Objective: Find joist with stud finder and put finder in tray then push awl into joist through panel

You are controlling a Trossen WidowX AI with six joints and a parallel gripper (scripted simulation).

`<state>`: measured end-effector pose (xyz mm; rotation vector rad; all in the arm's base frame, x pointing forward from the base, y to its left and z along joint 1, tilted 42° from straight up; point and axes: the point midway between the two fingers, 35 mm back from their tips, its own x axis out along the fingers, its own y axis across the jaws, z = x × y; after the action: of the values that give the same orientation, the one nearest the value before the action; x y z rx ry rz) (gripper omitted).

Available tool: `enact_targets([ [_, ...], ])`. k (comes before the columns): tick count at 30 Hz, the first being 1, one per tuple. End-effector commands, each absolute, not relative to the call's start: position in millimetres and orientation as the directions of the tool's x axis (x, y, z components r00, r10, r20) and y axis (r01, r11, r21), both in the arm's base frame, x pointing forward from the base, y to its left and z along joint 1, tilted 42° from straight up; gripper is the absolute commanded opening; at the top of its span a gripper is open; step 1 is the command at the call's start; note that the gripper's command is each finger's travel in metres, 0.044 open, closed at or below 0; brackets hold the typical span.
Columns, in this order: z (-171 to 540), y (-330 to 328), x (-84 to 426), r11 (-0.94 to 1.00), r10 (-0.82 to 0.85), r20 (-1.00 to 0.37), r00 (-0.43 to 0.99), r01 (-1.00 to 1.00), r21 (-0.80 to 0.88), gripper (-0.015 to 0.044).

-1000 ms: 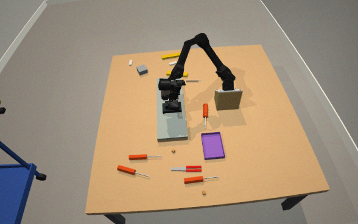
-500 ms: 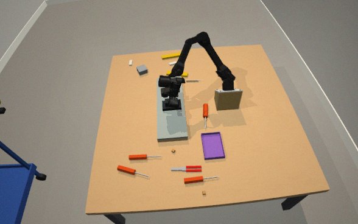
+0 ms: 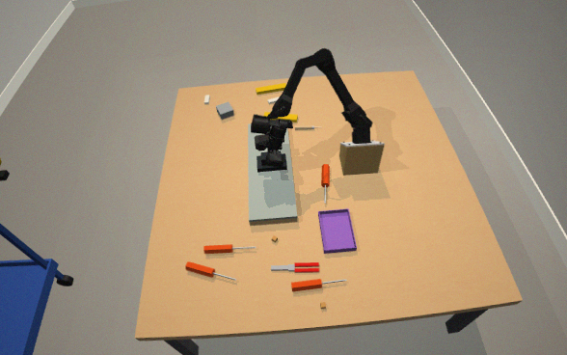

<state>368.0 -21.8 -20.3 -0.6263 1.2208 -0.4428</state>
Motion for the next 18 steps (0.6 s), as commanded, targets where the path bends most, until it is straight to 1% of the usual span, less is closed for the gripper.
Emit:
enact_targets([
  [1,-14.2,-29.5,367.3,0.751,-0.630,-0.720,0.292,-0.008,-0.660,0.0000],
  [18,1.5,-47.4,367.6,0.750,-0.631,-0.719,0.292,-0.008,-0.661,0.0000],
])
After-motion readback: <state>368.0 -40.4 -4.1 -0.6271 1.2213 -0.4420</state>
